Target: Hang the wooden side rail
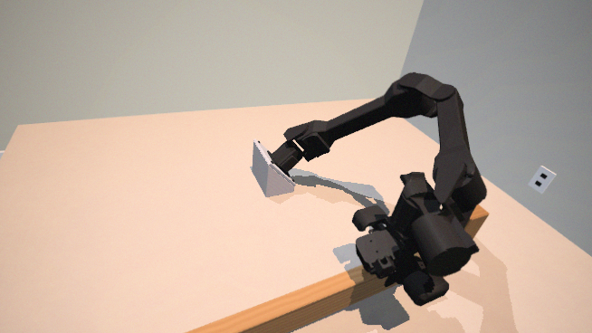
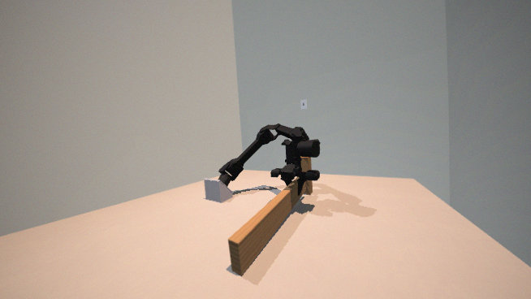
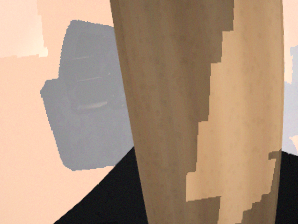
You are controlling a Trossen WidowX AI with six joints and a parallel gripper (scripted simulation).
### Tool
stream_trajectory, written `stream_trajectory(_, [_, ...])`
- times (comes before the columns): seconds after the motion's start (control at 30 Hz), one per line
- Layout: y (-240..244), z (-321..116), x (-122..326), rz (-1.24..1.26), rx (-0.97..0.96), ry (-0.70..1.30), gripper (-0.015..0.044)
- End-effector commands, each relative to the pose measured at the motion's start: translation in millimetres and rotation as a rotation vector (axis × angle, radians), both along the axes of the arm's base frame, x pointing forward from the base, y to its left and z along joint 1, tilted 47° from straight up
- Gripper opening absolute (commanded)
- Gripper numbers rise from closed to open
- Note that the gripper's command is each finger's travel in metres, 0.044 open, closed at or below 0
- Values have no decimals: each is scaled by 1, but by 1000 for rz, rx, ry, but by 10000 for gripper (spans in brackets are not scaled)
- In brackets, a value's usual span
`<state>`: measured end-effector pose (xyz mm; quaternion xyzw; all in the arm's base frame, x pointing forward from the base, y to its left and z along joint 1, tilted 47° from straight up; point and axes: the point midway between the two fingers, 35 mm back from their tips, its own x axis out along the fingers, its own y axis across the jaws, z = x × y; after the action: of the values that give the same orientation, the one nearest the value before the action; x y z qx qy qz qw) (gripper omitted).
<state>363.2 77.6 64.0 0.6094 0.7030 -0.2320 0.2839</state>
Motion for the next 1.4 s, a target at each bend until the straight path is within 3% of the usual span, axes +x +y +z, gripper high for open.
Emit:
stream_trajectory(0.0, [-3,2,1,-12,-1,-3,0])
stream_trajectory(1.37, [0,5,1,-12,-1,-3,0])
